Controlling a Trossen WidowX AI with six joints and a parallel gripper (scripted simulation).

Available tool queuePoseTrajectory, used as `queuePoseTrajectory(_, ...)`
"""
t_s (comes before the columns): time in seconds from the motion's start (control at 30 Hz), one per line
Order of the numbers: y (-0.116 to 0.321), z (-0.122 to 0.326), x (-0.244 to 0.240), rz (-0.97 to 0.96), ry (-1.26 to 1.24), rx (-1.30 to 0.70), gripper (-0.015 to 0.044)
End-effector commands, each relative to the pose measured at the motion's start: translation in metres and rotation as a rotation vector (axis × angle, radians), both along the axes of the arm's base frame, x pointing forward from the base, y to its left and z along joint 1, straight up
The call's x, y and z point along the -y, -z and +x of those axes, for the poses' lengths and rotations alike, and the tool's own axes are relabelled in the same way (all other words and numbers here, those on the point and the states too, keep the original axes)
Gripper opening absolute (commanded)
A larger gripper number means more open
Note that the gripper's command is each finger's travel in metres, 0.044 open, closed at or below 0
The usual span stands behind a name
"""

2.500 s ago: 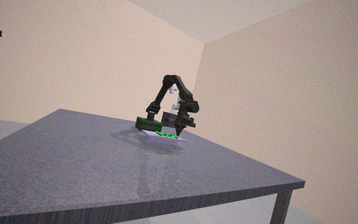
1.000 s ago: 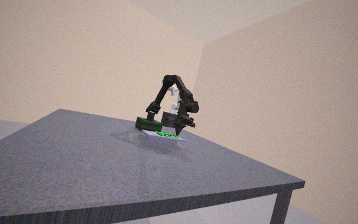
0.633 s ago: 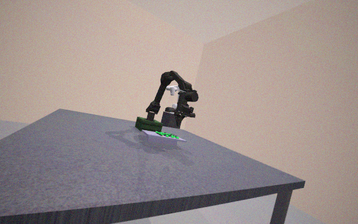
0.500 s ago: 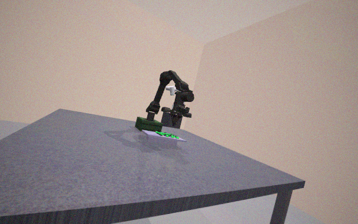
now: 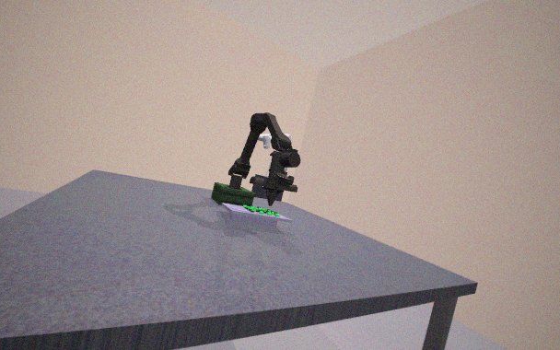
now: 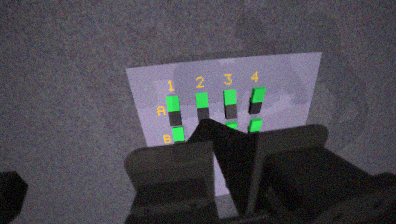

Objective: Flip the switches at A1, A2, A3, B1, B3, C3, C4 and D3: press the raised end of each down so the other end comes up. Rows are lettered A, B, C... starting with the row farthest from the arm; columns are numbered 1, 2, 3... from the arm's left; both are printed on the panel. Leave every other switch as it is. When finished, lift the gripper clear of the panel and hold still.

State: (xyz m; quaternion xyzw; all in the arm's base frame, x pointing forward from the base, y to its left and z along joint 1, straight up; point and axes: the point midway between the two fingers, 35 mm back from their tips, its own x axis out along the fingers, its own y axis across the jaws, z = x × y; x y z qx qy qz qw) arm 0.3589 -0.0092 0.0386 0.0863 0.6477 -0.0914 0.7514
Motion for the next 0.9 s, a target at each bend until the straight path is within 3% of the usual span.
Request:
queuePoseTrajectory(0.0, 0.007, -0.001, 0.001, -0.005, -0.004, -0.006, 0.0)
queuePoseTrajectory(0.87, 0.019, 0.001, 0.001, -0.005, -0.004, -0.006, 0.0)
